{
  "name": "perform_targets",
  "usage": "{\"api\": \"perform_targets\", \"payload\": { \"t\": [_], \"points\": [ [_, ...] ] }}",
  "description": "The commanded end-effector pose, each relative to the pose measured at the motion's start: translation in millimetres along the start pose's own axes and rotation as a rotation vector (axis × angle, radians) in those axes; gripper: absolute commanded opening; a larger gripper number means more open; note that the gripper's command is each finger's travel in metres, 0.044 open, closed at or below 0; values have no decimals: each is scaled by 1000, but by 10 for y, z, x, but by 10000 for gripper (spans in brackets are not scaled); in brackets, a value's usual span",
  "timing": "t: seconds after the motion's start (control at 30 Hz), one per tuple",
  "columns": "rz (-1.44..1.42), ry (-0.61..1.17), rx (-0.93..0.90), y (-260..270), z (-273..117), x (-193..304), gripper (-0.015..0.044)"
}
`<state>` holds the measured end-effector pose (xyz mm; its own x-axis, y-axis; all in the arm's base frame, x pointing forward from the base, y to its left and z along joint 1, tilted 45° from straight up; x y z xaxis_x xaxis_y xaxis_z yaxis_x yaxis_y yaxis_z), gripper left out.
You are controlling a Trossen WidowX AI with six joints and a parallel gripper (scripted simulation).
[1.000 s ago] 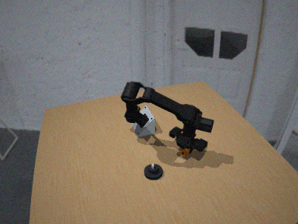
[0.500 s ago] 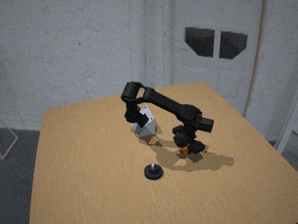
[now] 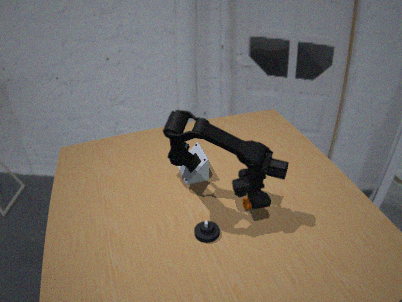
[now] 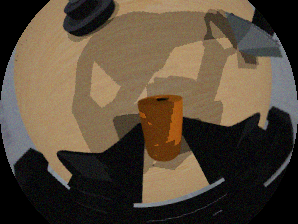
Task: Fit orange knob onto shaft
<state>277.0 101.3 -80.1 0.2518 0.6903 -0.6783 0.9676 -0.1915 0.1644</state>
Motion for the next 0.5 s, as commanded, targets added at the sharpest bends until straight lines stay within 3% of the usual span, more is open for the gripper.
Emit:
{"api": "perform_targets", "payload": {
  "t": [0.0, 0.13, 0.23, 0.47],
  "points": [
    [7, -1, 1, -3, 81, -3, 180],
    [7, -1, 1, -3, 117, -3, 180],
    [10, -2, 6, -4, 104, -6, 259],
    [10, -2, 6, -4, 104, -6, 260]
  ]
}}
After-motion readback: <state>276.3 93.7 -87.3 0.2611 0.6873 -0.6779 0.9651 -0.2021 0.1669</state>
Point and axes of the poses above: the point midway between the two fingers, 35 mm back from their tips, its own z axis out along the fingers, its own y axis across the jaws, x = y × z, the point moved 2 cm from there along -z, back along the fingers, and after that the axes turned 5 degrees about z, right-handed, at the moved point
